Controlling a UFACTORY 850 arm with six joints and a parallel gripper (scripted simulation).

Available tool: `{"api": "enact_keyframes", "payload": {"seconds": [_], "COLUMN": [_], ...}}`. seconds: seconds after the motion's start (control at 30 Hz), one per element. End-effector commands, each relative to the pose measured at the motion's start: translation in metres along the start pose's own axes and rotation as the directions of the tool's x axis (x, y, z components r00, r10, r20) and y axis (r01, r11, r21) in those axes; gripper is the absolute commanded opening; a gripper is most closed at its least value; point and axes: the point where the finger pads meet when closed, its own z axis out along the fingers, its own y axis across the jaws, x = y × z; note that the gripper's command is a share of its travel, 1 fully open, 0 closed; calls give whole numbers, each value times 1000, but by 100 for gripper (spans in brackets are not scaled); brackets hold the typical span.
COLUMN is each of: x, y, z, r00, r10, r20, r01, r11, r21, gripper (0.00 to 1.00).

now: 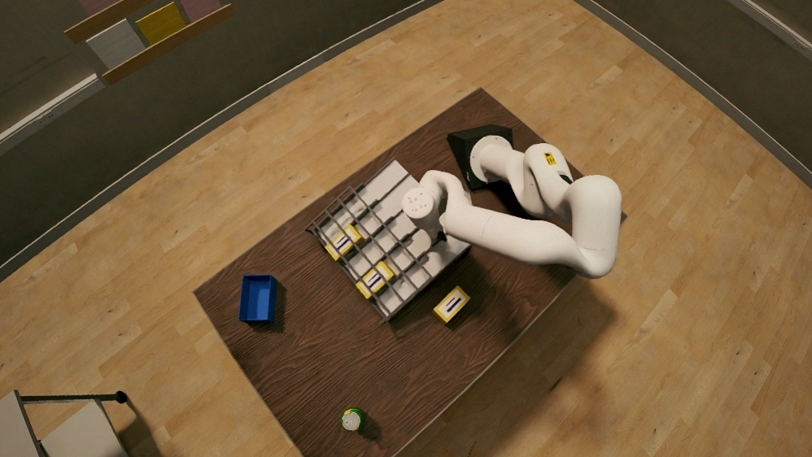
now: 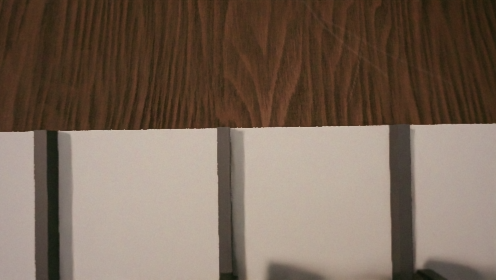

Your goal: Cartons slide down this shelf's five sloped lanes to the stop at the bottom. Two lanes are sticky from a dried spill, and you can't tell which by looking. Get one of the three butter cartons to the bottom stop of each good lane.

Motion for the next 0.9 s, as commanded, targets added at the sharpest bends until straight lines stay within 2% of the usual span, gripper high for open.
{"api": "enact_keyframes", "payload": {"seconds": [0.0,0.87], "x": [0,0], "y": [0,0], "z": [-1,-1], "r00": [1000,1000], "r10": [0,0], "r20": [1,1], "r01": [0,0], "r11": [1000,1000], "r21": [1,1], "gripper": [84,86]}}
